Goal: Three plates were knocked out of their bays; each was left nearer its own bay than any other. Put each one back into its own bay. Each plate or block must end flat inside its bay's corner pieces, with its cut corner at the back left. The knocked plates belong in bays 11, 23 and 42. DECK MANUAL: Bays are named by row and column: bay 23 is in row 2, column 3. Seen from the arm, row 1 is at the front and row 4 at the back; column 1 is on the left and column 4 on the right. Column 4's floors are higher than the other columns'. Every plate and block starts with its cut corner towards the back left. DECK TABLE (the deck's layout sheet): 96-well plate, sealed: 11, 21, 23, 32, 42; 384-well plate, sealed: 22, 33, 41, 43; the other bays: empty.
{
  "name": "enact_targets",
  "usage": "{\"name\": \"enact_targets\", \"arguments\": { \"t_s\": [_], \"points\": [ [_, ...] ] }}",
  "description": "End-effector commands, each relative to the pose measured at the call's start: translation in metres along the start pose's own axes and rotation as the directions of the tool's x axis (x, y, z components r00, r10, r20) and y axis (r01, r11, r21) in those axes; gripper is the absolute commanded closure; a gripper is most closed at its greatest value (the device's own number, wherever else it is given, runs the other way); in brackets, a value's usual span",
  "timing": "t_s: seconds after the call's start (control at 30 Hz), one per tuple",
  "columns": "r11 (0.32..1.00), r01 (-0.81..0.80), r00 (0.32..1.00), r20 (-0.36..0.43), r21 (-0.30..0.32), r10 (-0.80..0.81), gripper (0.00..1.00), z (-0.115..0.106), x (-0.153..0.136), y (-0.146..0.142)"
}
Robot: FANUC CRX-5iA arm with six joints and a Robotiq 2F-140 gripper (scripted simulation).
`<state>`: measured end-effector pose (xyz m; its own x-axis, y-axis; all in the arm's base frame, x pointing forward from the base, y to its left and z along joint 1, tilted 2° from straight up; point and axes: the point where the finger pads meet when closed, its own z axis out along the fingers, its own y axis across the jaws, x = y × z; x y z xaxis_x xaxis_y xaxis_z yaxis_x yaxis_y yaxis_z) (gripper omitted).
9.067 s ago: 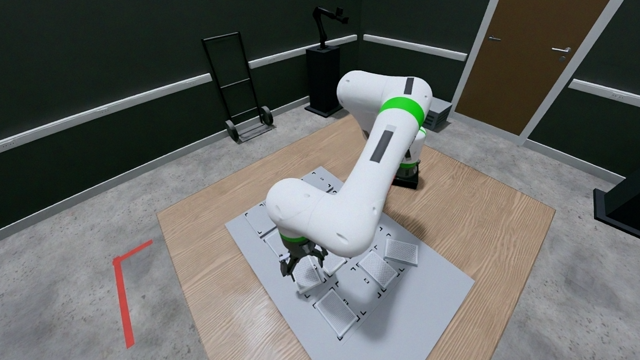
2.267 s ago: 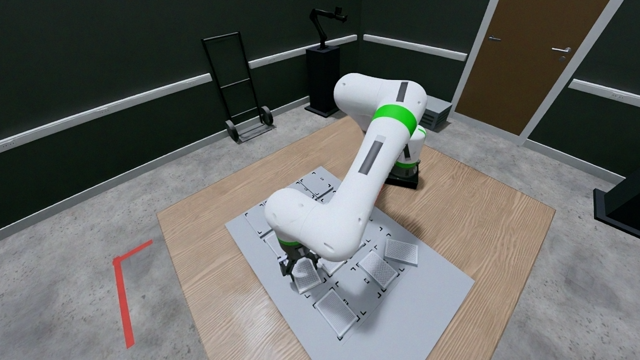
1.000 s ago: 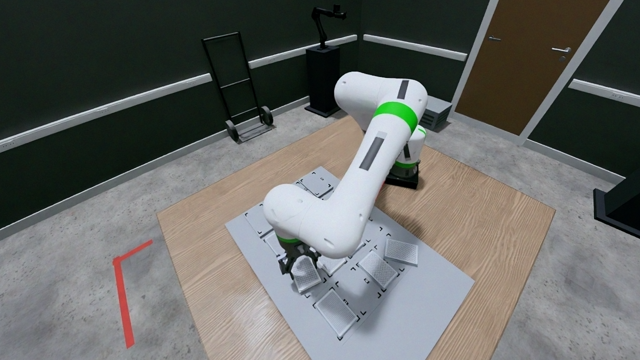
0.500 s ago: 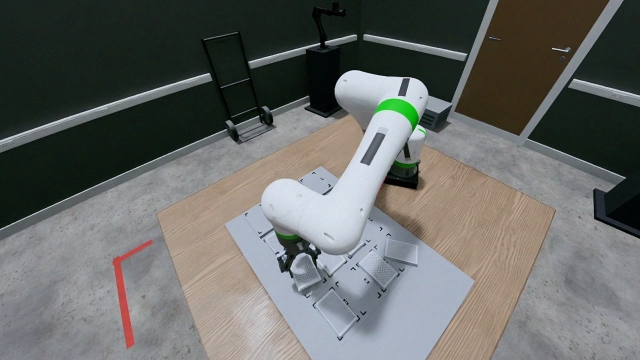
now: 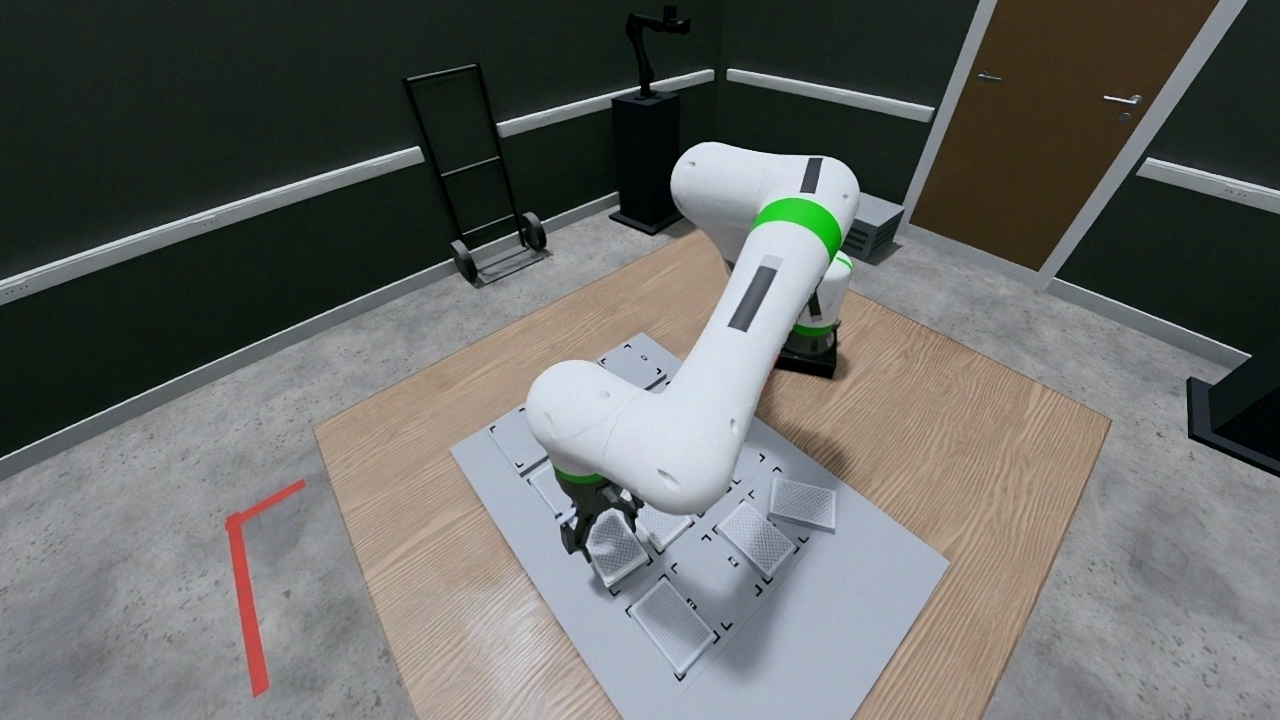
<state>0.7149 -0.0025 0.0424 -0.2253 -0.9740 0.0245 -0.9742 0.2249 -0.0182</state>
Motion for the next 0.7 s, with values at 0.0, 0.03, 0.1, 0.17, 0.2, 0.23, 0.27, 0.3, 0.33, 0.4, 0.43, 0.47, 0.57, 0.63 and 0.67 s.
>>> {"name": "enact_targets", "arguments": {
  "t_s": [0.0,0.03,0.1,0.17,0.2,0.23,0.27,0.3,0.33,0.4,0.43,0.47,0.57,0.63,0.67],
  "points": [
    [0.994,0.106,0.994,0.001,0.001,-0.106,0.9,-0.0014,-0.0005,-0.0007],
    [0.994,0.106,0.994,0.001,0.001,-0.106,0.9,-0.0014,-0.0005,-0.0008],
    [0.994,0.106,0.994,0.001,0.001,-0.106,0.9,-0.0013,-0.0003,-0.0008],
    [0.994,0.106,0.994,0.001,0.001,-0.106,0.9,-0.0013,-0.0001,-0.0008],
    [0.994,0.106,0.994,0.001,0.001,-0.106,0.9,-0.0013,0.0,-0.0008],
    [0.994,0.106,0.994,0.001,0.001,-0.106,0.9,-0.0013,0.0001,-0.0008],
    [0.994,0.106,0.994,0.001,0.001,-0.106,0.9,-0.0013,0.0002,-0.0008],
    [0.994,0.106,0.994,0.001,0.001,-0.106,0.9,-0.0013,0.0002,-0.0008],
    [0.994,0.106,0.994,0.001,0.001,-0.106,0.9,-0.0013,0.0002,-0.0008],
    [0.994,0.106,0.994,0.001,0.001,-0.106,0.9,-0.0013,0.0002,-0.0008],
    [0.994,0.106,0.994,0.001,0.001,-0.106,0.9,-0.0013,0.0003,-0.0009],
    [0.994,0.106,0.994,0.001,0.001,-0.106,0.9,0.0,0.0004,-0.0009],
    [0.994,0.106,0.994,0.001,0.001,-0.106,0.9,0.004,0.0005,-0.0009],
    [0.994,0.106,0.994,0.001,0.001,-0.106,0.9,0.0066,0.0006,-0.0009],
    [0.994,0.106,0.994,0.001,0.001,-0.106,0.9,0.008,0.0006,-0.0009]
  ]
}}
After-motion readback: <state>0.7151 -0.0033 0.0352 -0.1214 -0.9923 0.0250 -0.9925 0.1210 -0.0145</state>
